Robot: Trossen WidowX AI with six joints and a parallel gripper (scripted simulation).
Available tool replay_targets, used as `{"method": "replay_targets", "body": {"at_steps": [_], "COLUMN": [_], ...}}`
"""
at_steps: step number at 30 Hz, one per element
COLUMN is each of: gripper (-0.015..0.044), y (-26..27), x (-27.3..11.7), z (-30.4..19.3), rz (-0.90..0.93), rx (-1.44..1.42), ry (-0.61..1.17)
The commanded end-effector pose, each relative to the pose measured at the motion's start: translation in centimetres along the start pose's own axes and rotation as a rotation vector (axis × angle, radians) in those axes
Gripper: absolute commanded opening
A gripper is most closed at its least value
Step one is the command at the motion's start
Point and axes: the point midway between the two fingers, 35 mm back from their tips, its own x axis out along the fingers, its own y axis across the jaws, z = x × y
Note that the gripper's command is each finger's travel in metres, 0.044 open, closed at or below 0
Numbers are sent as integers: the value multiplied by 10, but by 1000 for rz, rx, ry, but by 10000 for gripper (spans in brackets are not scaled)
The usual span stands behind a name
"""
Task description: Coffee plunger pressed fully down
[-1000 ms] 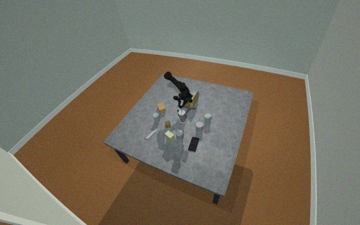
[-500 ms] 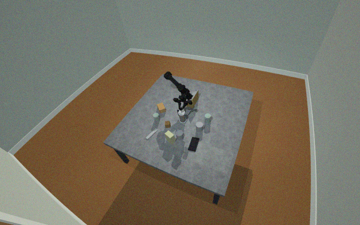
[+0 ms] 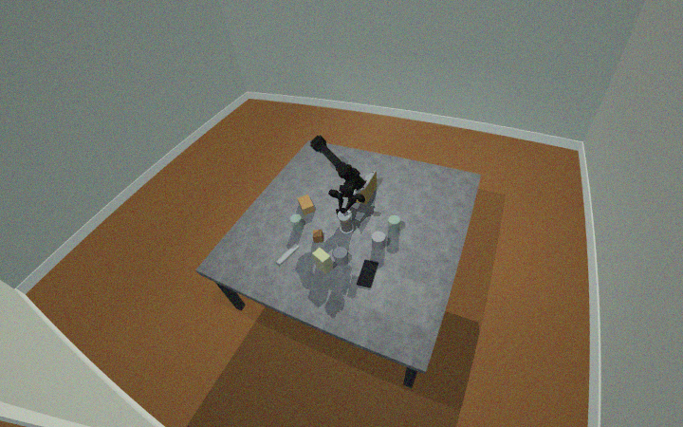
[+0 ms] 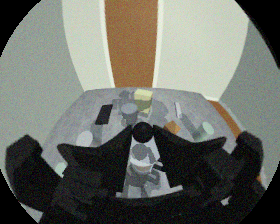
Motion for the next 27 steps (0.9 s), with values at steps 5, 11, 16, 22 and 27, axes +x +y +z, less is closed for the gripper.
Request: {"method": "replay_targets", "body": {"at_steps": [5,11,16,22,27], "gripper": [118,118,118,118,118], "y": [0,1,1,2,3], "x": [6,7,7,7,7], "z": [-13,-13,-12,-12,-12], "rz": [-11,-11,-11,-11,-11], "rx": [-38,-37,-37,-37,-37], "ry": [41,41,41,41,41]}}
